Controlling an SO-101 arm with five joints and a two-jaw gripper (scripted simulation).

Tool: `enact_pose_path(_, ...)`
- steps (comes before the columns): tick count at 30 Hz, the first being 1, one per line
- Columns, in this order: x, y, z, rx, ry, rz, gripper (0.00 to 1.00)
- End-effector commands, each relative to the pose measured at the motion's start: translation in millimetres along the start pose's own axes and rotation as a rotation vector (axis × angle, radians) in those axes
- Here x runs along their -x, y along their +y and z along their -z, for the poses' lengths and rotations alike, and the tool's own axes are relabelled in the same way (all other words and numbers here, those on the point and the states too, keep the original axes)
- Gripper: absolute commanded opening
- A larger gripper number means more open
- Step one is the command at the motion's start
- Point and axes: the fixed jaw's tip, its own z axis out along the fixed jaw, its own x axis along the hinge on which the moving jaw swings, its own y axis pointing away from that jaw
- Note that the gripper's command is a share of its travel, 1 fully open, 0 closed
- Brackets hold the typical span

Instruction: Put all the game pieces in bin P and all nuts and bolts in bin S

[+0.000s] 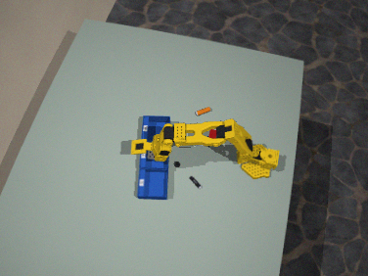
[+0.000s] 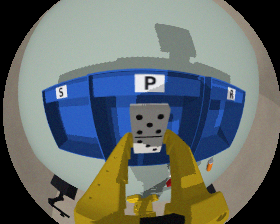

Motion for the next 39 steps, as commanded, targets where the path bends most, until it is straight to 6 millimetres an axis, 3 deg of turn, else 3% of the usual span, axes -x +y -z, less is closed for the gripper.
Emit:
enact_pose_path(1, 10.8, 2.5, 15.0, 0.005, -0.076, -0.002, 0.0)
enact_pose_path(39, 8.4, 2.4, 3.2, 0.005, -0.076, -0.003, 0.0)
